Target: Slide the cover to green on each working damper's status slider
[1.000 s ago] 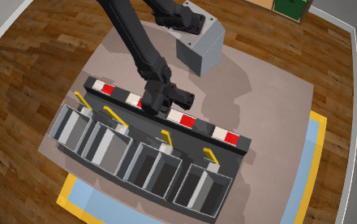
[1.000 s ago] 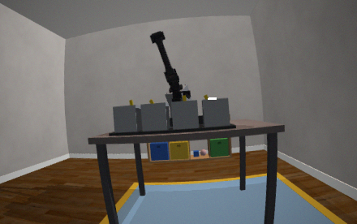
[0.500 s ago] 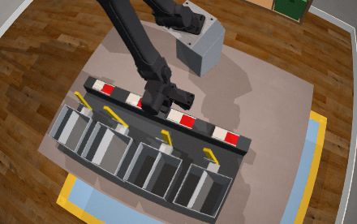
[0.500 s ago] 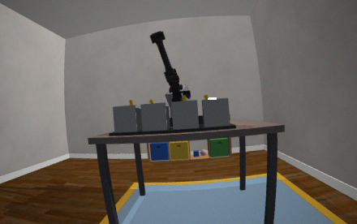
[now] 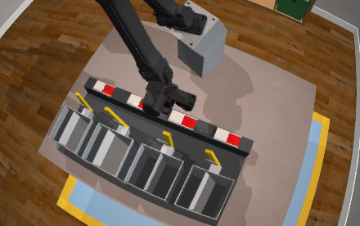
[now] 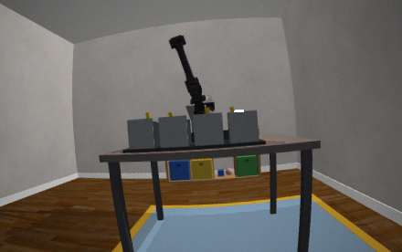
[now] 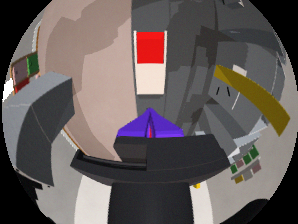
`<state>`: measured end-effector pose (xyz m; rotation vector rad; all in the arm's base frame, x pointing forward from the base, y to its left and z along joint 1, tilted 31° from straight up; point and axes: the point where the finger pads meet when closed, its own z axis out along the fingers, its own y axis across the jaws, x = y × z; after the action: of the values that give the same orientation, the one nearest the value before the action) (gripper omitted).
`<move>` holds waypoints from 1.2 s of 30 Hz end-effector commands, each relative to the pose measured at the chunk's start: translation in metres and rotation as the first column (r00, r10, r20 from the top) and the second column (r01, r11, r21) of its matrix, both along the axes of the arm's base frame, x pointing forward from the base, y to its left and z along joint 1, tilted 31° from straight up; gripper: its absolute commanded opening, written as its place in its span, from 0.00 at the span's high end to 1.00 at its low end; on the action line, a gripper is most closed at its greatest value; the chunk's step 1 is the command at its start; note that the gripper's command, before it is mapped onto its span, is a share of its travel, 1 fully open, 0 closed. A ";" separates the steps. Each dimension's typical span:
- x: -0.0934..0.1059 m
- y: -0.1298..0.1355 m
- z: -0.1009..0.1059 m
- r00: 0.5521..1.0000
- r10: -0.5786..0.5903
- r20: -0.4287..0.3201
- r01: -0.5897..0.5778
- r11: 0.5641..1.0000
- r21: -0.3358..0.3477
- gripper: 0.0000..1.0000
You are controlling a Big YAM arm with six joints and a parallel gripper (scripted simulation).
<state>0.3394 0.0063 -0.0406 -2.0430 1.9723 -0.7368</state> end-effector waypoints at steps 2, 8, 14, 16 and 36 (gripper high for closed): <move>0.006 -0.004 -0.004 1.000 -0.013 0.002 0.013 1.000 0.001 1.00; 0.007 -0.004 -0.008 1.000 -0.006 -0.001 0.006 1.000 -0.003 1.00; 0.008 -0.004 -0.010 1.000 -0.003 -0.002 0.003 1.000 -0.003 1.00; 0.010 -0.005 -0.011 1.000 -0.005 -0.001 0.005 1.000 -0.003 1.00; 0.015 -0.005 -0.021 1.000 -0.002 -0.001 0.002 1.000 -0.002 1.00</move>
<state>0.3502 0.0037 -0.0574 -2.0385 1.9768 -0.7394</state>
